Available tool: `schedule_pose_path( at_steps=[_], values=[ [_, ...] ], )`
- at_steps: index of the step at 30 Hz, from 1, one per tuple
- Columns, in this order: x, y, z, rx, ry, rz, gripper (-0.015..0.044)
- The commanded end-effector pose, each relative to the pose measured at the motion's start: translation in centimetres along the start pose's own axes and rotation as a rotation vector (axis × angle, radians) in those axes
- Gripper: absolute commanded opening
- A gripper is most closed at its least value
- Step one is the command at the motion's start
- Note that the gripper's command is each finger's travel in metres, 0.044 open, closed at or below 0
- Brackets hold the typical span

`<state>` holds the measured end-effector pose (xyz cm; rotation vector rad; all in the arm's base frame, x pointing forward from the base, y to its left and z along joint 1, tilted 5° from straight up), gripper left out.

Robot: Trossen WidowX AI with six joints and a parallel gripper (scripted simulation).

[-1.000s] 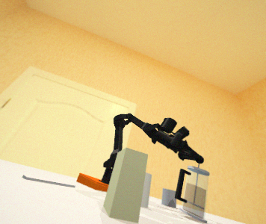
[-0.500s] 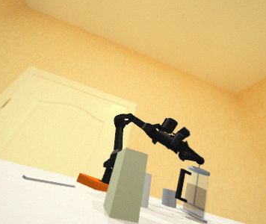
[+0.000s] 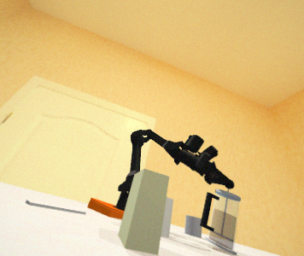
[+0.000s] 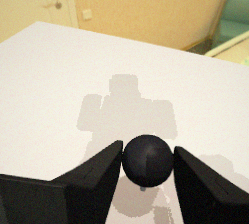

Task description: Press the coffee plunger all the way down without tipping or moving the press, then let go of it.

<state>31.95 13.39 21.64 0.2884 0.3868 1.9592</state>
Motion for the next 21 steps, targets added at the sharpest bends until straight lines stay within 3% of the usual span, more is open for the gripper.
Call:
schedule_pose_path(
  at_steps=[1,18,21],
  values=[
    [0.0,-0.26,-0.37,0.017,-0.007,0.0,0.0127],
    [0.0,-0.11,0.02,0.003,0.0,0.0,0.0127],
    [0.0,-0.11,0.02,0.003,0.0,0.0,0.0206]
  ],
)
Point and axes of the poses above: the point midway between the two fingers, 35 mm back from their tips, its own y axis back along the fingers, its own x axis across the jaws, z = x × y, the point moved 3 cm from there along y, back along the fingers
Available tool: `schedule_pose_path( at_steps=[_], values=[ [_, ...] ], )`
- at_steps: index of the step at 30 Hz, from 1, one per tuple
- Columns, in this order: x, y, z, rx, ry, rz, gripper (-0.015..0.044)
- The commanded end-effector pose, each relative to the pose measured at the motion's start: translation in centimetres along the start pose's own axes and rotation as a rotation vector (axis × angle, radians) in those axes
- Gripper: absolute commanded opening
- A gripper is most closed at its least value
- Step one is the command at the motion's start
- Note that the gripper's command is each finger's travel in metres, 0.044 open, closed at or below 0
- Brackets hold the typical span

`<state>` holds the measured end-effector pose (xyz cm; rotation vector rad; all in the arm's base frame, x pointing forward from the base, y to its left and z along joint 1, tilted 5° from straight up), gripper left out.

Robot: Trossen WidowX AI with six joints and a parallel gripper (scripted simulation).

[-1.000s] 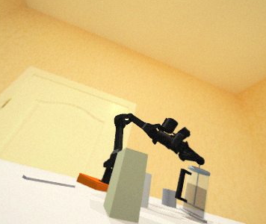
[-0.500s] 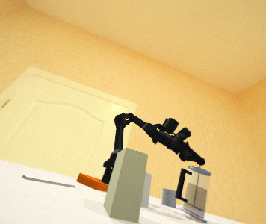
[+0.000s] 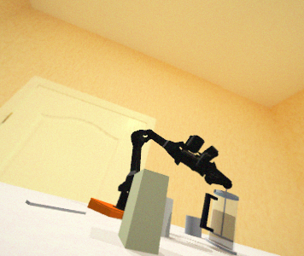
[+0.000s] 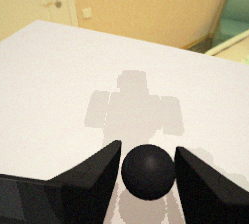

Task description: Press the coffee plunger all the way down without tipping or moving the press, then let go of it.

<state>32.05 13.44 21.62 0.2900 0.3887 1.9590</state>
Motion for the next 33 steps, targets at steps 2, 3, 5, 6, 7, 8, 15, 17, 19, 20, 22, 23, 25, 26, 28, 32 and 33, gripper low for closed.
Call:
schedule_pose_path(
  at_steps=[2,3,5,6,7,8,15,17,19,20,22,23,25,26,28,32,33],
  values=[
    [0.0,0.0,0.0,0.001,0.0,0.0,0.0259],
    [0.0,0.0,0.0,0.001,0.0,0.0,0.0285],
    [0.0,0.0,0.0,0.001,0.0,0.0,0.0337],
    [0.0,0.0,0.0,0.001,0.0,0.0,0.0364],
    [0.0,0.0,0.0,0.001,0.0,0.0,0.039],
    [0.0,0.0,0.0,0.001,0.0,0.0,0.0416],
    [-0.1,1.0,1.0,0.003,-0.001,0.0,0.044],
    [-0.2,2.5,2.4,0.008,-0.003,-0.001,0.044],
    [-0.2,4.7,4.0,0.013,-0.005,-0.001,0.044],
    [-0.2,6.0,4.8,0.016,-0.006,-0.002,0.044],
    [-0.3,7.1,5.3,0.018,-0.007,-0.002,0.044],
    [-0.3,7.0,5.3,0.018,-0.007,-0.002,0.044],
    [-0.3,6.8,5.0,0.018,-0.007,-0.002,0.044],
    [-0.3,6.8,4.9,0.018,-0.007,-0.002,0.044],
    [-0.3,6.7,4.9,0.018,-0.007,-0.002,0.044],
    [-0.3,6.7,4.9,0.018,-0.007,-0.002,0.044],
    [-0.3,6.7,4.9,0.018,-0.007,-0.002,0.044]
  ],
)
Point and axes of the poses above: the point midway between the two fingers, 35 mm back from their tips, its own y axis back along the fingers, its own x axis across the jaws, z = x × y, the point moved 3 cm from there along y, back along the fingers
